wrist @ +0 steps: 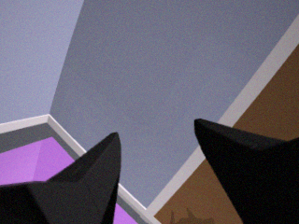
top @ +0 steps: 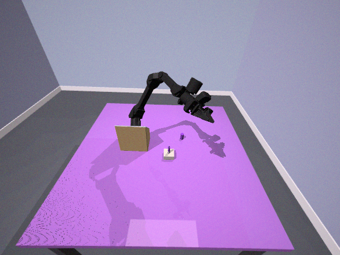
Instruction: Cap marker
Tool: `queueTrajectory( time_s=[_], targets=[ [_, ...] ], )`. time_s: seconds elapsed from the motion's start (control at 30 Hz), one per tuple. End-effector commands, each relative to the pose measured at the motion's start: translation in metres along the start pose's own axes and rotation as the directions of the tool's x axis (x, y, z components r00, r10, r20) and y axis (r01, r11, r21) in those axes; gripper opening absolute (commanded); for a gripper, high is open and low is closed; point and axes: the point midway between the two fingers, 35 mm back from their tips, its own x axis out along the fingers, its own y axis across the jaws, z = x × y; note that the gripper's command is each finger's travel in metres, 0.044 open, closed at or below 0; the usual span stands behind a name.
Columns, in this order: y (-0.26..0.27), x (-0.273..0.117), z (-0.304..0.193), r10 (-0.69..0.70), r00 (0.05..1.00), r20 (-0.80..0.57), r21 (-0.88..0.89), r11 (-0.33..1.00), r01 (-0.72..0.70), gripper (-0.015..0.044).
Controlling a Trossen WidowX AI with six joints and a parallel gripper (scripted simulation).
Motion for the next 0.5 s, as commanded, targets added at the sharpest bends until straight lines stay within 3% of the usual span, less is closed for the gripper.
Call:
queueTrajectory(
  time_s=[0.0,0.23,0.47],
  targets=[
    [0.073,-0.016,-0.015,0.172,0.981,-0.086,-0.092,0.979,-0.180,0.0241],
    [0.182,-0.060,-0.050,0.411,0.875,-0.254,-0.189,0.867,-0.462,0.0241],
    [0.271,-0.128,-0.098,0.577,0.686,-0.444,-0.218,0.672,-0.707,0.0241]
  ],
)
